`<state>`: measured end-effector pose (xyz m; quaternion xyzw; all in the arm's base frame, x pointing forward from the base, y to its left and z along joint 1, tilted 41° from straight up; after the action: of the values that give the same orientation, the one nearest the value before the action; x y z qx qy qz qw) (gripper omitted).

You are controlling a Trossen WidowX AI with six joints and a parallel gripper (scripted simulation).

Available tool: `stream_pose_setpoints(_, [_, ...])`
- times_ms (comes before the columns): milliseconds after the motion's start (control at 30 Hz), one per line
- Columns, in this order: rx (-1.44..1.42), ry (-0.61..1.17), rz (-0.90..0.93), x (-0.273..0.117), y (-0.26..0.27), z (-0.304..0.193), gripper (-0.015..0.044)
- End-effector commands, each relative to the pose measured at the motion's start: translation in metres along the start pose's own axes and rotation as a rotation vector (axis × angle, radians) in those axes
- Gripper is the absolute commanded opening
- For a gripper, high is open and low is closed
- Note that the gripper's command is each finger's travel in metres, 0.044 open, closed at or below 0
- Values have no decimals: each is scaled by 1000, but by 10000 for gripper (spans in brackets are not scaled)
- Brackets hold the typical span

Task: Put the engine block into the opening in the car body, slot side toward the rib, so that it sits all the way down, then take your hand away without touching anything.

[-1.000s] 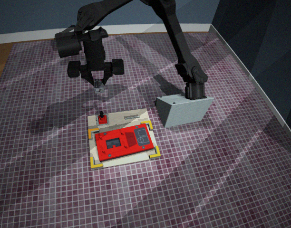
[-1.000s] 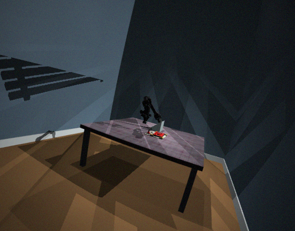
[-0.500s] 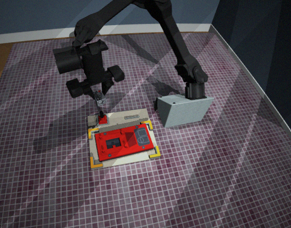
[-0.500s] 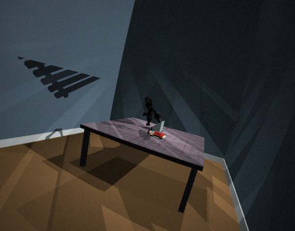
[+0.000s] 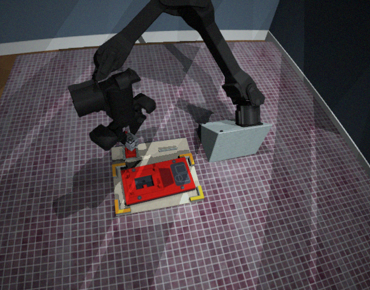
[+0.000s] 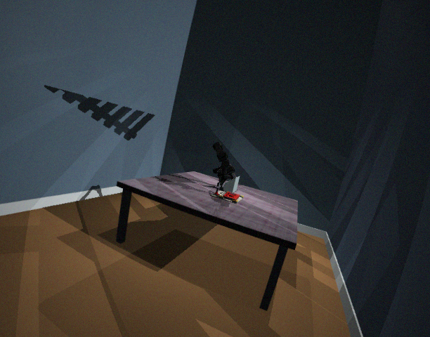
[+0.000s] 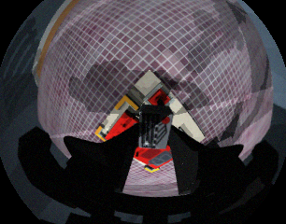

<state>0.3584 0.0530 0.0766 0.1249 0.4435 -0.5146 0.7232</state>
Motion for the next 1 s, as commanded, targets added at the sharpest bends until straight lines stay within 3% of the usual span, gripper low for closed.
stream_pose_setpoints(0, [-116,3,4,3,5,-14,0])
stream_pose_setpoints(967, [-889,-3,-3,36,28,-100,0])
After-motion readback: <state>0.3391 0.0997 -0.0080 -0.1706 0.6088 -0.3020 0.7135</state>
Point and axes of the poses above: the point midway between the two fingers, 35 mm back from their tips, its own x axis out along the fingers, its own y axis across the jaws, z = x × y, the point moved 5 cm from there along -x, back along the fingers, and after that the axes turned 12 degrees about x, right-handed, at the moved point
